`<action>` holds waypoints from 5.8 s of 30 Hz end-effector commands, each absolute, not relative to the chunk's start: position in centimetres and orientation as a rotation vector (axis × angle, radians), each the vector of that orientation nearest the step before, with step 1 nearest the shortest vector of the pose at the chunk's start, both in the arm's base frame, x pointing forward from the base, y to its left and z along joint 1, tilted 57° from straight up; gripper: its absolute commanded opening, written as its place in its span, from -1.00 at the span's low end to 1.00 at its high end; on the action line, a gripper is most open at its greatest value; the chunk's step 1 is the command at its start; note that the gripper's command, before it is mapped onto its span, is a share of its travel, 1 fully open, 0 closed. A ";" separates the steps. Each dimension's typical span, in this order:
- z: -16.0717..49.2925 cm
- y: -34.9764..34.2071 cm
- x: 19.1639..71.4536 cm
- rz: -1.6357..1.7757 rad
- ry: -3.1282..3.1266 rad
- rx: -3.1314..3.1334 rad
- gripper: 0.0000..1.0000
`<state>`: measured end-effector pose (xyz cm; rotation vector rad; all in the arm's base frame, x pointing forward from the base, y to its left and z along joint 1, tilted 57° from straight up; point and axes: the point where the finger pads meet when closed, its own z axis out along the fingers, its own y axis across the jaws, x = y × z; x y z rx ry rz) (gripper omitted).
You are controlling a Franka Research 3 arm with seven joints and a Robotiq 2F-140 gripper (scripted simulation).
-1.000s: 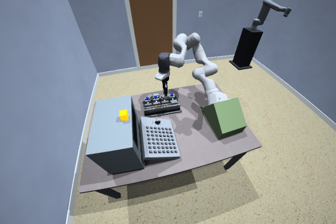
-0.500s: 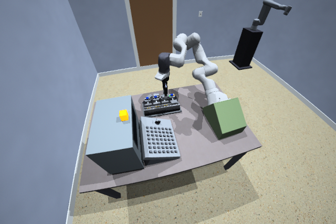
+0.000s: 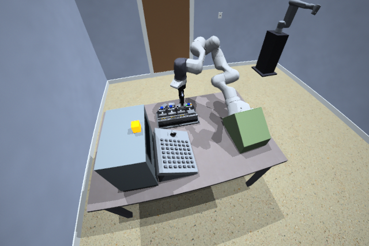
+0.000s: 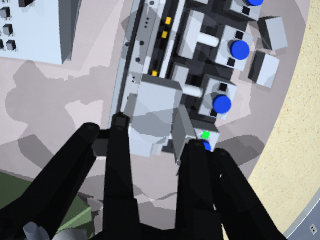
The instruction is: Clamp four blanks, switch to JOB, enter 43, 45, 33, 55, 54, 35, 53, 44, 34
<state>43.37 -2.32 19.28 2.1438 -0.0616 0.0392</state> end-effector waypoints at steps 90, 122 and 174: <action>15.0 -8.8 43.5 0.041 -0.054 2.145 -1.00; 15.0 -8.8 43.5 0.041 -0.054 2.145 -1.00; 14.9 -9.1 43.5 0.044 -0.060 2.145 -1.00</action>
